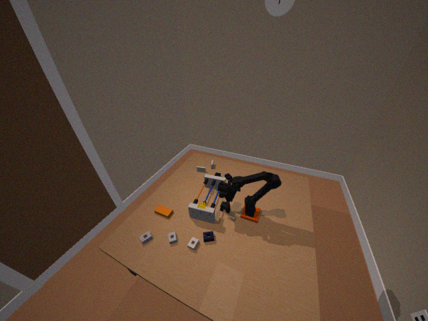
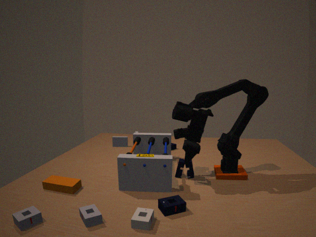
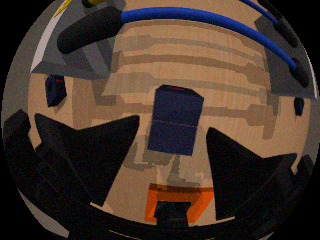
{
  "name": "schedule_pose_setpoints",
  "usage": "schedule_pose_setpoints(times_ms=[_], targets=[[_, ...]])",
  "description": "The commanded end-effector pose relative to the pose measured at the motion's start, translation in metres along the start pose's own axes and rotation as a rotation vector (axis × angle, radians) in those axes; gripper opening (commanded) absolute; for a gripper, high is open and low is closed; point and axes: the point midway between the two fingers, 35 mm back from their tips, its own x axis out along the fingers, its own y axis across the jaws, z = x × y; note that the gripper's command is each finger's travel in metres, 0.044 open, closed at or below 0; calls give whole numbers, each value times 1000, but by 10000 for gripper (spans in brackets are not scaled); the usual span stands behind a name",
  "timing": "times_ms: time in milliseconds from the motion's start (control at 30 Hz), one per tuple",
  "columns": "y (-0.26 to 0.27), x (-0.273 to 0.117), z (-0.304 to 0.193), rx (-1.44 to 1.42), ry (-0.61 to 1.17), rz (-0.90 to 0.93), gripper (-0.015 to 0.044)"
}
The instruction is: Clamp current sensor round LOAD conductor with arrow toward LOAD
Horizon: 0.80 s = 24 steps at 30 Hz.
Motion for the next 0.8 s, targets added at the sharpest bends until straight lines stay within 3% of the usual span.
schedule_pose_setpoints(times_ms=[0,167,367,767], targets=[[0,-3,1,0,-1,0,329],[-1,-53,-3,7,-4,-4,329],[-1,-56,-2,75,7,-6,320],[0,-53,20,1311,174,-145,320]])
